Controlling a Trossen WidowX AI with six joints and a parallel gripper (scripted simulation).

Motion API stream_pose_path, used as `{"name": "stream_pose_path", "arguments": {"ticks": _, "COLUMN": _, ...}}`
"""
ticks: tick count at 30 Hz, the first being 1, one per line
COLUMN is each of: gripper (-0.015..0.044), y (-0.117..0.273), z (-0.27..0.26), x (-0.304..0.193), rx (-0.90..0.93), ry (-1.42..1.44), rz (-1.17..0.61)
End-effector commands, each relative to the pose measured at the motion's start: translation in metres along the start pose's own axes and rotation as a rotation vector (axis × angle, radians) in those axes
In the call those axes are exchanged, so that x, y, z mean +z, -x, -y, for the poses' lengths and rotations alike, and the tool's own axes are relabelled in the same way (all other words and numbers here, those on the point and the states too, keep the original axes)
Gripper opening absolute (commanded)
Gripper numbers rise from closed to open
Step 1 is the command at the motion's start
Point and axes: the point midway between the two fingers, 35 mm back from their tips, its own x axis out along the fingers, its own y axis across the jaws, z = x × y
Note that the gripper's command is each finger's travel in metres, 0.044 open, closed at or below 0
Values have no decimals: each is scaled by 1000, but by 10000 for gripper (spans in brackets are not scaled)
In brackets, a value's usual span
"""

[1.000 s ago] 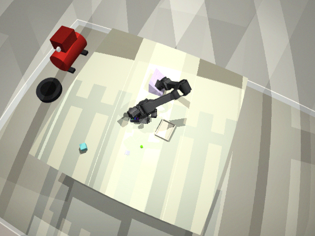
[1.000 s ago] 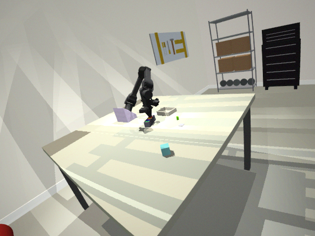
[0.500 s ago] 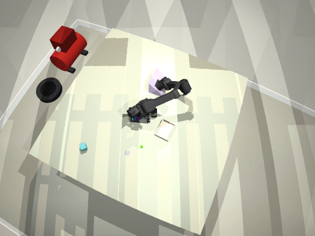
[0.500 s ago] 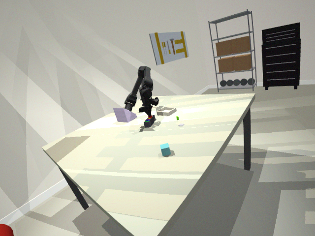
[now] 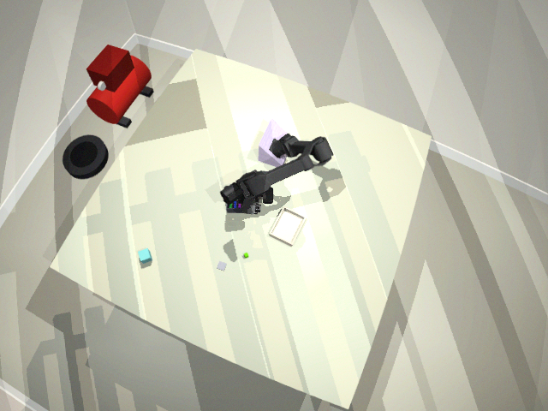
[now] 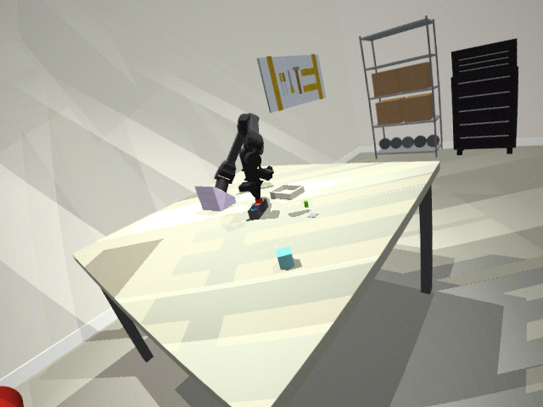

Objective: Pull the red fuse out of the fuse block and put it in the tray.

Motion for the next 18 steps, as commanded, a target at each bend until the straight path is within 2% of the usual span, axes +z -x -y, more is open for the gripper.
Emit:
{"name": "stream_pose_path", "arguments": {"ticks": 1, "gripper": 0, "y": 3, "z": 1, "x": 1, "rx": -4, "ry": 7, "rz": -2}}
{"name": "stream_pose_path", "arguments": {"ticks": 18, "gripper": 0, "y": 11, "z": 0, "x": 0, "rx": -3, "ry": 5, "rz": -2}}
